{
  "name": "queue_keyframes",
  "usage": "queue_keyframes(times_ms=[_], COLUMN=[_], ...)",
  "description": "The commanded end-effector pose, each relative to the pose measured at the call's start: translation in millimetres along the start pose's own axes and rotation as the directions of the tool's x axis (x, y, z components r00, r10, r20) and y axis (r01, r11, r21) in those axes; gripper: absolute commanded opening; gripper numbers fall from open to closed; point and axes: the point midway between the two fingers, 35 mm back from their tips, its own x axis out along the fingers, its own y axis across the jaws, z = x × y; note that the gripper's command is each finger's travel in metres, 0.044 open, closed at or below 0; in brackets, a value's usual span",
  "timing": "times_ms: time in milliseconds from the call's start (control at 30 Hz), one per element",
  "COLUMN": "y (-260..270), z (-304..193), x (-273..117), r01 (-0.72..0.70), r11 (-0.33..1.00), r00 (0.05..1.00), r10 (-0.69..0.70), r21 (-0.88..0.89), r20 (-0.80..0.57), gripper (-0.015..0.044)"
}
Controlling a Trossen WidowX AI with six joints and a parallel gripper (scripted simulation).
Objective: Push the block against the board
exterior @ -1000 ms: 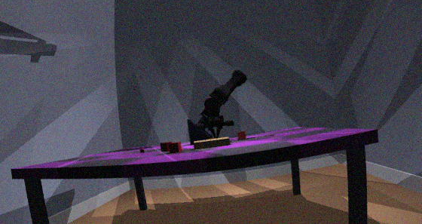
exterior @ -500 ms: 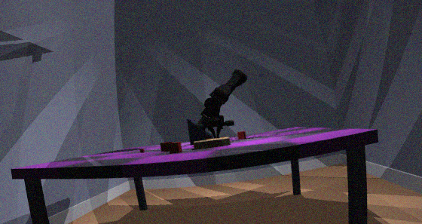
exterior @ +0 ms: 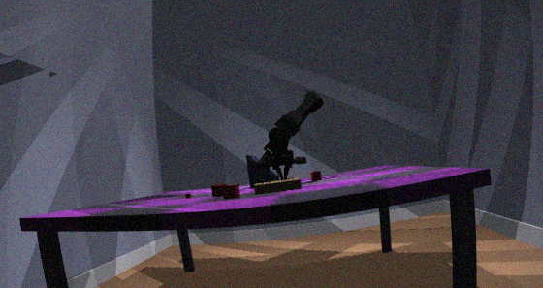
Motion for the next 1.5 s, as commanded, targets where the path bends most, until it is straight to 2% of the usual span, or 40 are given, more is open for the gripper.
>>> queue_keyframes(times_ms=[0, 833, 900, 1067, 1467], y=[1, 0, -1, -1, -1], z=[-6, -45, -40, -40, -16], x=[0, 1, -6, -53, -44], r01=[-0.003, -0.003, 0.003, 0.001, 0.0], r11=[1.0, 1.0, 1.0, 1.0, 1.0], r00=[1.0, 1.0, 1.0, 1.0, 1.0], r10=[0.003, 0.003, -0.003, -0.001, 0.0], r21=[0.003, 0.005, 0.008, 0.006, 0.002], r20=[0.0, -0.002, -0.001, -0.003, -0.001], gripper=[0.0, 0.0, 0.0, 0.0, 0.0])
